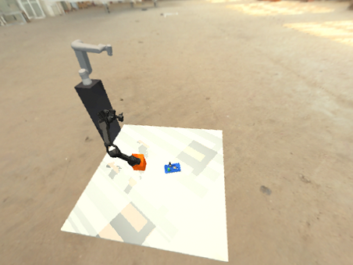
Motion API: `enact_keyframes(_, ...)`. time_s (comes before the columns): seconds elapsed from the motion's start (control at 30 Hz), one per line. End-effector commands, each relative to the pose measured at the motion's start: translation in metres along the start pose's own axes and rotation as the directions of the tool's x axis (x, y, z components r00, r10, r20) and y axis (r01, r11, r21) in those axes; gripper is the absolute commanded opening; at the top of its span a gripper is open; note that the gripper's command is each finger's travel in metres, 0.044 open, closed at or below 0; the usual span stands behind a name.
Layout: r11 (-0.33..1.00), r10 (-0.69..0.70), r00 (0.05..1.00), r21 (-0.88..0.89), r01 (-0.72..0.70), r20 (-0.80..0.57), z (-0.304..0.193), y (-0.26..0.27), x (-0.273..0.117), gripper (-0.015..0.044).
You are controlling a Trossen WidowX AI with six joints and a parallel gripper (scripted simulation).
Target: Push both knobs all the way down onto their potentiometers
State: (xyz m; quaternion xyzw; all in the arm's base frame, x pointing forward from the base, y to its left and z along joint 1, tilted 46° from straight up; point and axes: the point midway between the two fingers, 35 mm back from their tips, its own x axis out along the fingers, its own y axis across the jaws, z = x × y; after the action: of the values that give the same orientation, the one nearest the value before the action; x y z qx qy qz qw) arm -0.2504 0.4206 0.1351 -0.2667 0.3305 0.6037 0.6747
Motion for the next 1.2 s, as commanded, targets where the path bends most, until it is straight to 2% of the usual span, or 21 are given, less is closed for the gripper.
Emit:
enact_keyframes(0.0, 1.000, -0.002, 1.000, 0.002, 0.002, 0.000, 0.000, -0.001, 0.000, 0.0374)
enact_keyframes(0.13, 0.998, -0.038, 0.999, 0.050, 0.039, -0.012, 0.004, -0.017, 0.009, 0.0269)
enact_keyframes(0.47, 0.939, -0.207, 0.975, 0.263, 0.220, -0.077, 0.017, -0.101, 0.041, 0.0006)
enact_keyframes(0.8, 0.774, -0.362, 0.916, 0.492, 0.399, -0.174, 0.017, -0.189, 0.062, 0.0000)
enact_keyframes(1.17, 0.485, -0.491, 0.815, 0.681, 0.548, -0.306, 0.004, -0.285, 0.070, 0.0000)
